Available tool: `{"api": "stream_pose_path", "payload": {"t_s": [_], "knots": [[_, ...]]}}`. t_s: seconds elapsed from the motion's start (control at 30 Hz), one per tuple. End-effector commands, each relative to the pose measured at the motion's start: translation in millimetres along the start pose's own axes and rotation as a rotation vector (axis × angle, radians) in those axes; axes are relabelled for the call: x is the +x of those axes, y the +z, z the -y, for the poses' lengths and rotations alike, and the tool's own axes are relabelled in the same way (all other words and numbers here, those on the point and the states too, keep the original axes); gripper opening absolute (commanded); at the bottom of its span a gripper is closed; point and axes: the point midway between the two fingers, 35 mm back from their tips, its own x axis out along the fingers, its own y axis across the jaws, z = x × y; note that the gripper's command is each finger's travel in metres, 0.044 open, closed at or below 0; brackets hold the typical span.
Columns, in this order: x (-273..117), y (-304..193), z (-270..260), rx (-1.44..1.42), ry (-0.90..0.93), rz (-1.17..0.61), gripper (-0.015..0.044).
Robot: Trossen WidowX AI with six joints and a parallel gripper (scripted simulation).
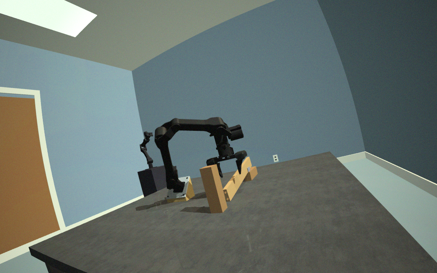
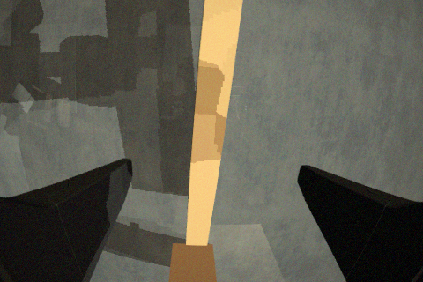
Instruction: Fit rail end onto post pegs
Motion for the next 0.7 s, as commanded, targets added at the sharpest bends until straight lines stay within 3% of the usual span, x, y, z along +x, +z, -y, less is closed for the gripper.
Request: {"api": "stream_pose_path", "payload": {"t_s": [0.0, 0.67], "knots": [[1, -8, -4, 0.023, 0.017, -0.019, 0.0440], [31, -8, -3, 0.023, 0.016, -0.018, 0.0440]]}}
